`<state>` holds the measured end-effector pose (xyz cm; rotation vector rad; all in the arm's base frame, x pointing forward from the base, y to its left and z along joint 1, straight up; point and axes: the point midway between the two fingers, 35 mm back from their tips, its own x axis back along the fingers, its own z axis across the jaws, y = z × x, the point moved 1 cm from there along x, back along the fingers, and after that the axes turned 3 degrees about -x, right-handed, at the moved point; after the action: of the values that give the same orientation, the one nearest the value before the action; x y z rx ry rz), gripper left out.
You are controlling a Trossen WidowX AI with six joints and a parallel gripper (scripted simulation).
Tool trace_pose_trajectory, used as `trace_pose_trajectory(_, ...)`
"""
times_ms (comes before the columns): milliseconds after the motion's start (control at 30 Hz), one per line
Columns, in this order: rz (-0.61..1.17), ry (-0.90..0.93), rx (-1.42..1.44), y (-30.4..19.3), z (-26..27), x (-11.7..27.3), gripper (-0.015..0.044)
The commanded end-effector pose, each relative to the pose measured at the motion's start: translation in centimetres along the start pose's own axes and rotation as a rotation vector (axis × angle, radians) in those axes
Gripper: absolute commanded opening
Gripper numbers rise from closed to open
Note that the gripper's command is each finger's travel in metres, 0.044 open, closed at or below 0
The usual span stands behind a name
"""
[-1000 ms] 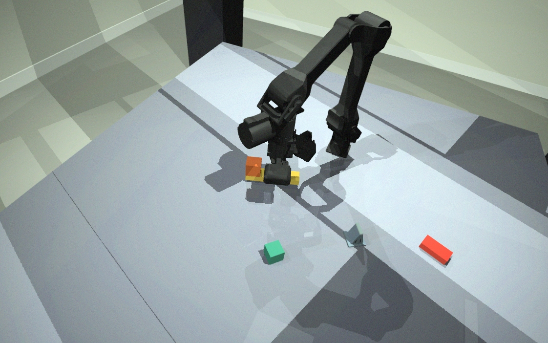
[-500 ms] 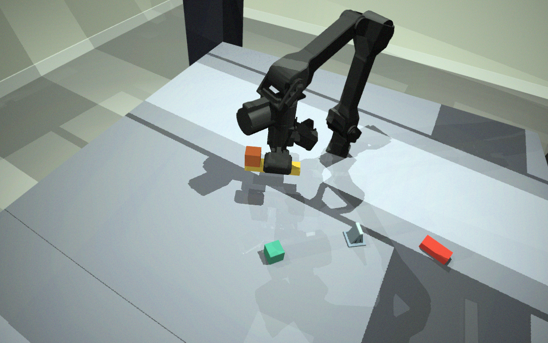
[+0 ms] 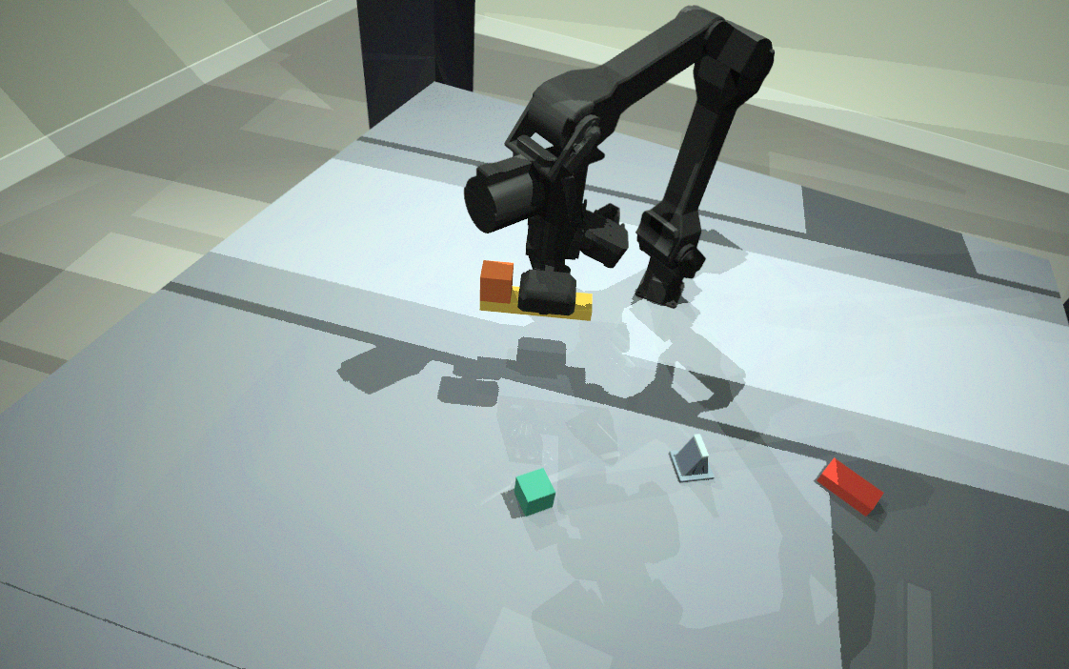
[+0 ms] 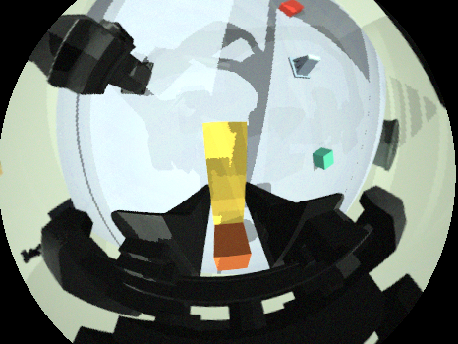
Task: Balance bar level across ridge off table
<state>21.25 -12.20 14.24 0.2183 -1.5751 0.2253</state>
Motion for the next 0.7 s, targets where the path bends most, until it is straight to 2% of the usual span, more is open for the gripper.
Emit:
trace_pose_trajectory(0, 0.012, -0.003, 0.004, 0.0, 0.0, 0.8, 0.0000)
trace_pose_trajectory(667, 0.009, -0.008, 0.057, 3.4, -5.2, 1.1, 0.0000)
